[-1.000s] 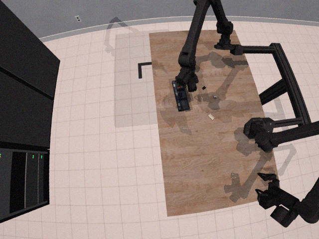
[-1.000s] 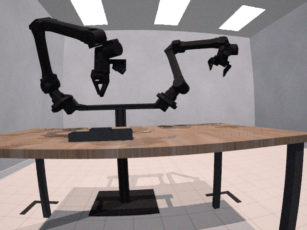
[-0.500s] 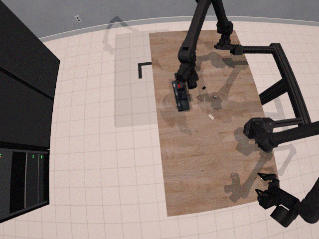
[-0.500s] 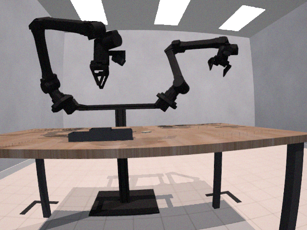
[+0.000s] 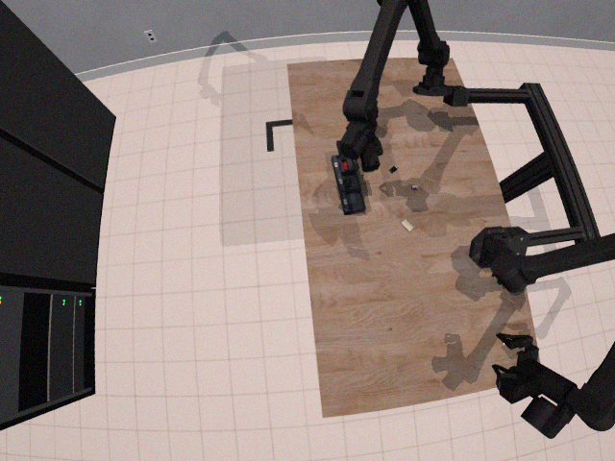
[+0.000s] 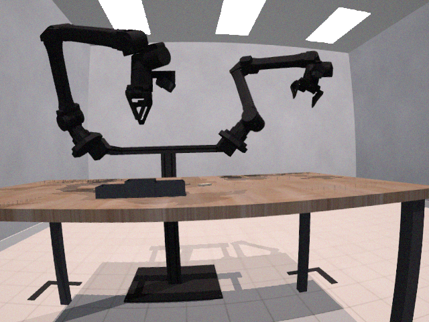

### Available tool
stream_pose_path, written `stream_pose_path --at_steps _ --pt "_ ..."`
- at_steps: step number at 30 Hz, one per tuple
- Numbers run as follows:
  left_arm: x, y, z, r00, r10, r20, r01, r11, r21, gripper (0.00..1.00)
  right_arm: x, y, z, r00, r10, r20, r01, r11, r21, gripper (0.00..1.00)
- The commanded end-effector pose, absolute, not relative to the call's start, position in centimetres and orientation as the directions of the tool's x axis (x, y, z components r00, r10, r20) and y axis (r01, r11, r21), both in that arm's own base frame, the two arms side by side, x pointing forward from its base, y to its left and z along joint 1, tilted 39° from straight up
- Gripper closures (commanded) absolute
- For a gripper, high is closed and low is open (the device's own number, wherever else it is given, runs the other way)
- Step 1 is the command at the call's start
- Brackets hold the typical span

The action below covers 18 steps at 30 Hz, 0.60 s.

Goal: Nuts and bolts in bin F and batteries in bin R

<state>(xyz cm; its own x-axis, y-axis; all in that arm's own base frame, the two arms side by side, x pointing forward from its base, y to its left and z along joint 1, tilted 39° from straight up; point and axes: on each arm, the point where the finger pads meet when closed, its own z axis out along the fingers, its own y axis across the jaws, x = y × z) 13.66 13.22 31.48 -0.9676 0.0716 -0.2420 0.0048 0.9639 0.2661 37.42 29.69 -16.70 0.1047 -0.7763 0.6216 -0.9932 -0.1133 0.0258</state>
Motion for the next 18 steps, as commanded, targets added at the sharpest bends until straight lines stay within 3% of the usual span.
stream_pose_path --at_steps 1,18 --pt "13.54 13.45 34.0 -0.957 0.074 -0.282 -0.016 0.953 0.304 0.0 37.32 30.11 -16.32 0.085 -0.785 0.613 -0.995 -0.103 0.006 0.0" --pt "13.54 13.45 34.0 -0.957 0.074 -0.282 -0.016 0.953 0.304 0.0 38.08 30.81 -16.19 0.088 -0.791 0.606 -0.994 -0.111 0.0 0.0"
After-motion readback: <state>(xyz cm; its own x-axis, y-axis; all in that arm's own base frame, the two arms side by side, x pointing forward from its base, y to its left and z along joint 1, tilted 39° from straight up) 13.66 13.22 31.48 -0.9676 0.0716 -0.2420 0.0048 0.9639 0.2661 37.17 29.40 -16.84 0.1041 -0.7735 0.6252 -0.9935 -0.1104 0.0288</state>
